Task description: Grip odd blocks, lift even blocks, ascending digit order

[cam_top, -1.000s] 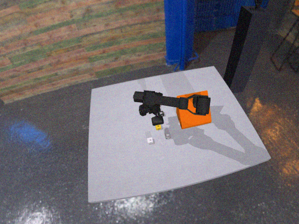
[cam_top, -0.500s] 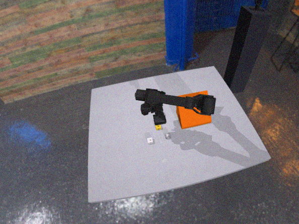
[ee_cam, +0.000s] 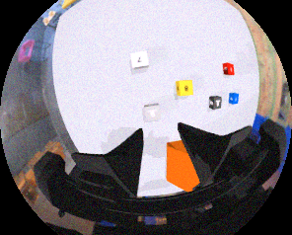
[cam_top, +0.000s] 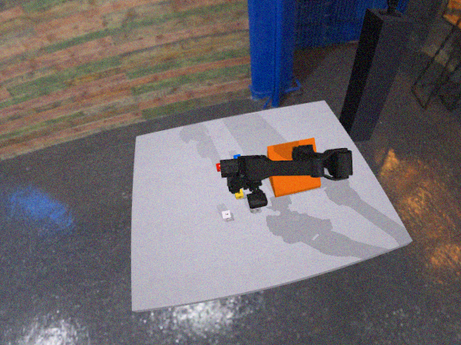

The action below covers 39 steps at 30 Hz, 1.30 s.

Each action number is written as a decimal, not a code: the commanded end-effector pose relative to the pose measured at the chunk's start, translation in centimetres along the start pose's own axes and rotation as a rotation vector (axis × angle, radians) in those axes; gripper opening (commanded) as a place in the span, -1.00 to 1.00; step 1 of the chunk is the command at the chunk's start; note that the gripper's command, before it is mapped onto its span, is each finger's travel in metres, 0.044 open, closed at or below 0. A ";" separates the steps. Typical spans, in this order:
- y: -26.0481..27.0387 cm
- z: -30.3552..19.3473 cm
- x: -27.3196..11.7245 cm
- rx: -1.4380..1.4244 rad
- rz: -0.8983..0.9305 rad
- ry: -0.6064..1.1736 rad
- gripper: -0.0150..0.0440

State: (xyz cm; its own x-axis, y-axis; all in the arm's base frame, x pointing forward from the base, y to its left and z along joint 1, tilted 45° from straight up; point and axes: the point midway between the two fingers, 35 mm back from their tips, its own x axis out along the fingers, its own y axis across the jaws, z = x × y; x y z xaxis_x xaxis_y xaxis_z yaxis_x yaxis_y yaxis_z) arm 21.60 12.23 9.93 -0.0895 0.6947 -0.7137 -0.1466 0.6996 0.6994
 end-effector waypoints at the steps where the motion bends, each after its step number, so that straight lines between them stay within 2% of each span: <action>1: 0.4 -0.7 4.2 0.005 0.015 0.015 0.54; 5: 0.5 -0.9 5.0 0.005 0.018 0.015 0.86; 32: 0.6 -1.0 8.6 0.005 0.020 0.015 0.86; 39: 0.6 -1.0 8.6 0.005 0.020 0.015 0.24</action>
State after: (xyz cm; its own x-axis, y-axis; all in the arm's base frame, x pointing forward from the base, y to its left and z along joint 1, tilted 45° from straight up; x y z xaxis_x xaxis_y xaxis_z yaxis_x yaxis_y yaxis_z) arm 19.81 18.52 4.40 -0.1050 0.7111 -0.6952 -0.1469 0.6803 0.7181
